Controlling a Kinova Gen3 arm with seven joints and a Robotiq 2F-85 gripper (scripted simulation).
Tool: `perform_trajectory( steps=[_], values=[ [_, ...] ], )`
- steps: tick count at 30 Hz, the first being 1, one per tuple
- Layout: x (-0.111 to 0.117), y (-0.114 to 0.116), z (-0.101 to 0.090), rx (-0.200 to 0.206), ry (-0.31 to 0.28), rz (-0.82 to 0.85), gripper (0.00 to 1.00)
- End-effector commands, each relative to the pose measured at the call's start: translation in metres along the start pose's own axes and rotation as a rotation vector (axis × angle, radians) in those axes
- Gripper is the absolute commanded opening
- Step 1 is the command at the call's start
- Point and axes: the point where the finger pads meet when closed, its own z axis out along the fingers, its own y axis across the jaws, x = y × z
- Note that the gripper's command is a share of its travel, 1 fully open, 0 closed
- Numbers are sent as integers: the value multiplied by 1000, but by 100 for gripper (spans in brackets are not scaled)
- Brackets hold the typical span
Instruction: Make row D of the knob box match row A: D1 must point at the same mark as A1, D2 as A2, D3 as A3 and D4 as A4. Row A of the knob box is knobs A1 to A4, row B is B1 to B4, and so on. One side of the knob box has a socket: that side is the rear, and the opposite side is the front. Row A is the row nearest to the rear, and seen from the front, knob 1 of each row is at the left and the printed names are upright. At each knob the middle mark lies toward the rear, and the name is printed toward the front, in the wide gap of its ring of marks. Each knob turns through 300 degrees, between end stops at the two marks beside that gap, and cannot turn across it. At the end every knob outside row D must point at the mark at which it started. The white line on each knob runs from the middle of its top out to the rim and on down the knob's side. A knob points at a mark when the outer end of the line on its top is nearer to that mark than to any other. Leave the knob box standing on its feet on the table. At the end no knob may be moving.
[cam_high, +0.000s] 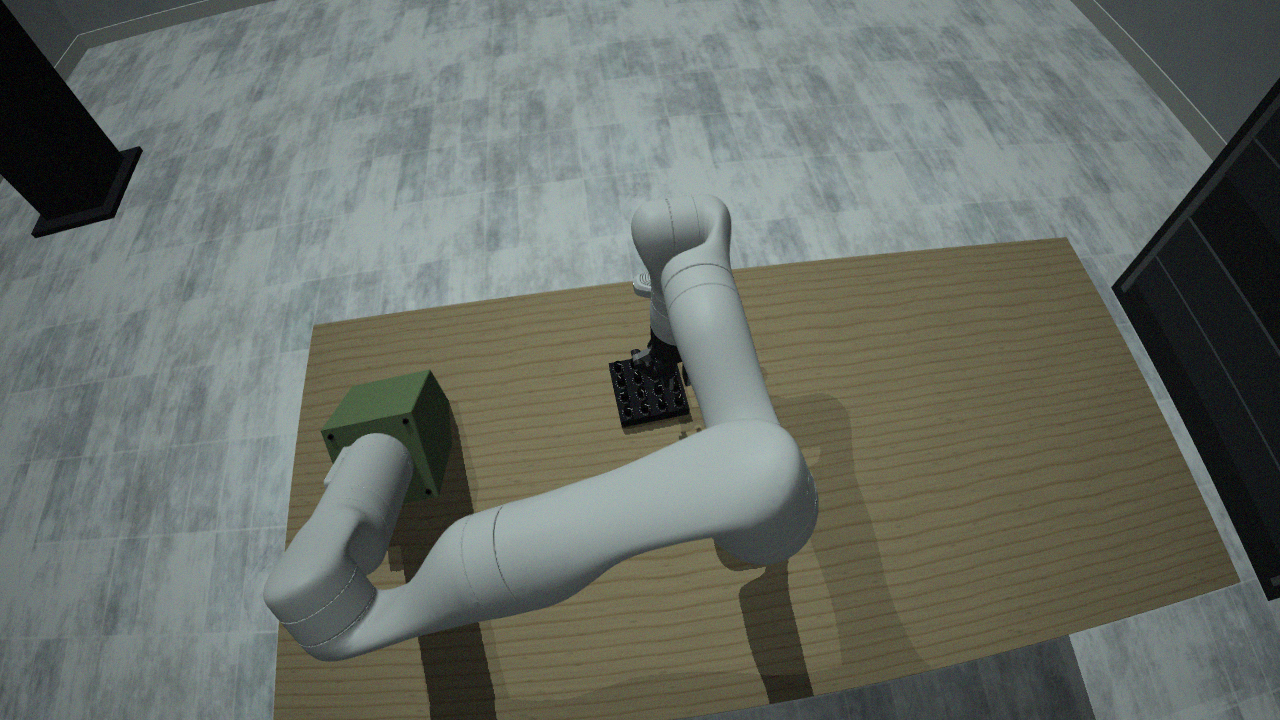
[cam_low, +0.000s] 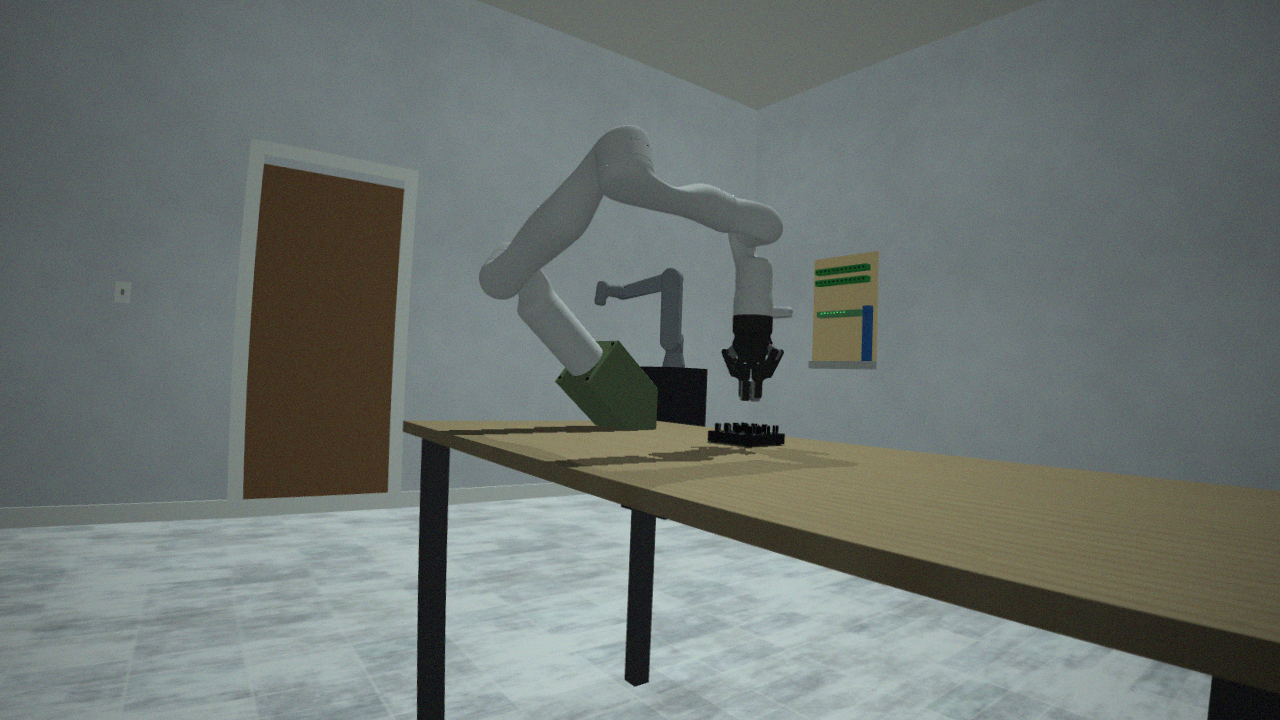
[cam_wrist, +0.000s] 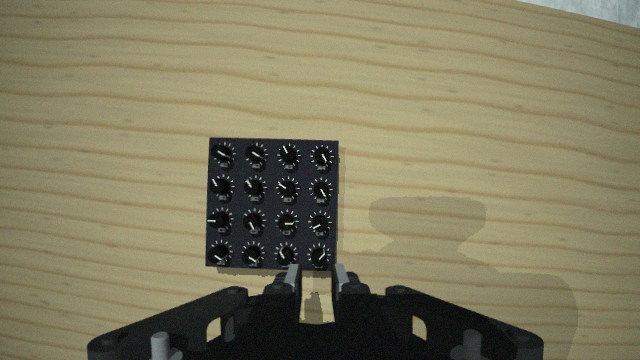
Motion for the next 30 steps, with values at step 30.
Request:
perform_trajectory(
  steps=[30],
  values=[
    [0,2,35,-1,1,-11,19]
  ],
)
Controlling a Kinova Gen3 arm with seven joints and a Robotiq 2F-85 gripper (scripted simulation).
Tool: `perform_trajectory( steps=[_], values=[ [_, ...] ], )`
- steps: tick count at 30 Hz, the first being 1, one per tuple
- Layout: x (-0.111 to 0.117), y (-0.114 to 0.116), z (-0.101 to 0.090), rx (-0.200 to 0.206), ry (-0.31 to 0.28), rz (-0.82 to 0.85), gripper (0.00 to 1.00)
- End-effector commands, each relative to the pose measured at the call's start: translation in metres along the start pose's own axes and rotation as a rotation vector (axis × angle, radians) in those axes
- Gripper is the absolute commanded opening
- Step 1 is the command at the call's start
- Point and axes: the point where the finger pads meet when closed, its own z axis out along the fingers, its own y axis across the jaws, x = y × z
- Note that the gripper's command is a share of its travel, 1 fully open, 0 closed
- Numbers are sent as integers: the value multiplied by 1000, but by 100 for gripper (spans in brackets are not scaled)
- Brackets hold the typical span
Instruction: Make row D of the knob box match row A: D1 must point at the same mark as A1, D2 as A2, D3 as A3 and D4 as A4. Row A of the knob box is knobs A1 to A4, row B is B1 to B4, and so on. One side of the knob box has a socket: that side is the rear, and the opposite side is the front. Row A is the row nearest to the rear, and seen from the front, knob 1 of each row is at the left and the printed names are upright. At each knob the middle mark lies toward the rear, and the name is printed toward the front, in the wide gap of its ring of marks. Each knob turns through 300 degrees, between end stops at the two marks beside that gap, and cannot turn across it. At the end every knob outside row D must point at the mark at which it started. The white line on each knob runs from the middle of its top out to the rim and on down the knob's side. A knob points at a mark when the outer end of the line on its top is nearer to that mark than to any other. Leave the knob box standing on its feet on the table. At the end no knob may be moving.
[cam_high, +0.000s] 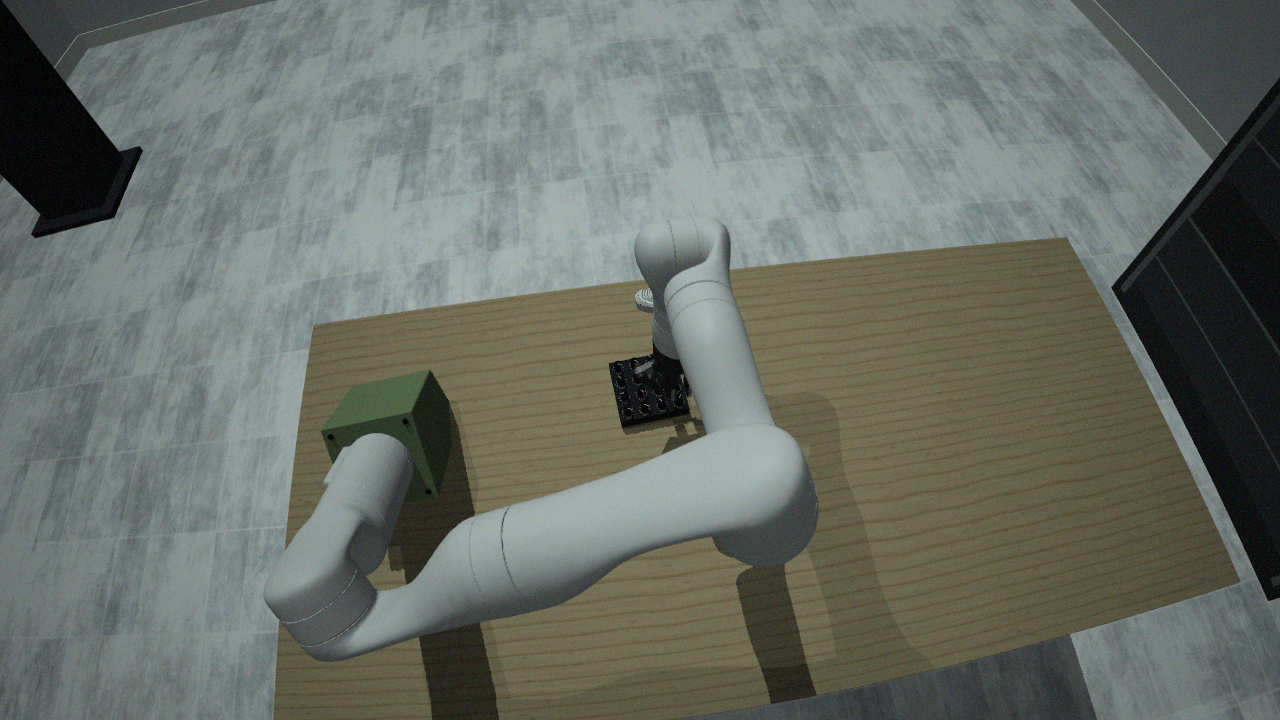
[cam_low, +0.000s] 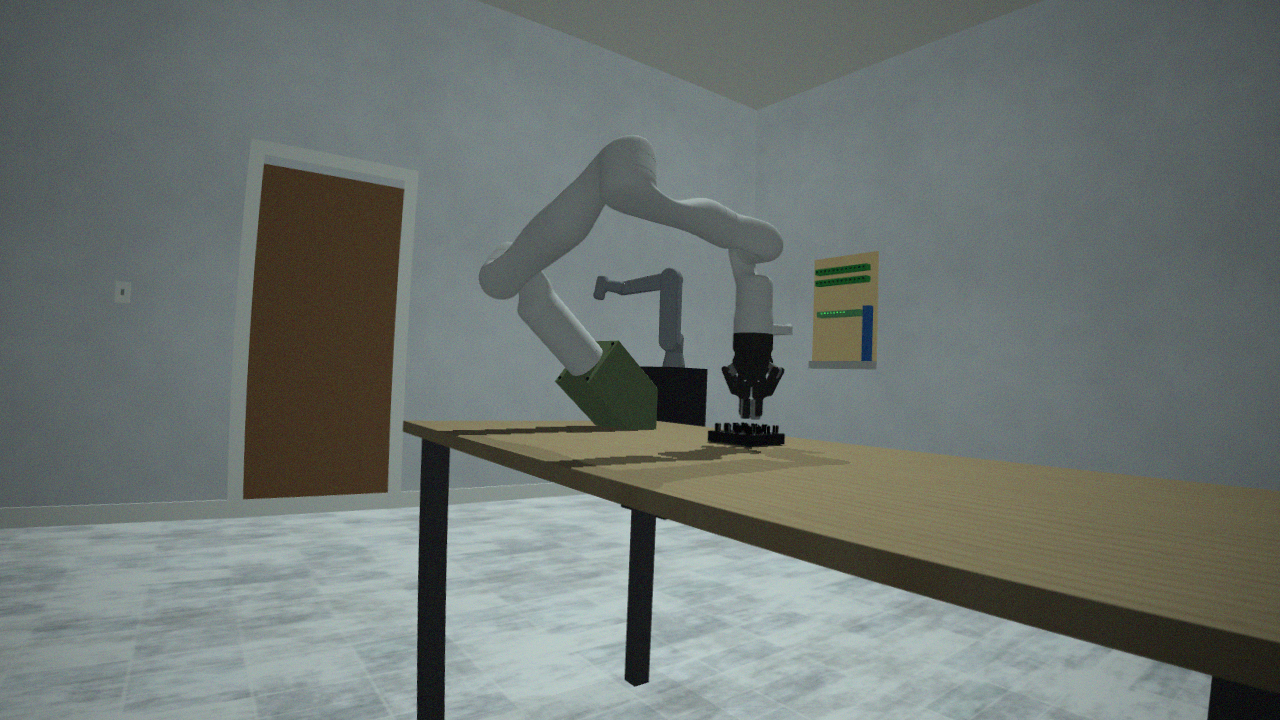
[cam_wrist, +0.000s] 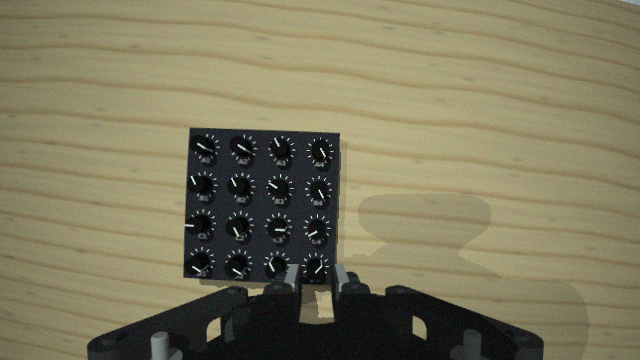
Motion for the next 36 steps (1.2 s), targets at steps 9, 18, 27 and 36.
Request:
perform_trajectory(
  steps=[9,18,27,36],
  values=[
    [0,0,7,2,0,-1,19],
    [0,0,8,2,0,-1,19],
    [0,0,8,2,0,-1,19],
    [0,0,8,2,0,-1,19]
  ],
)
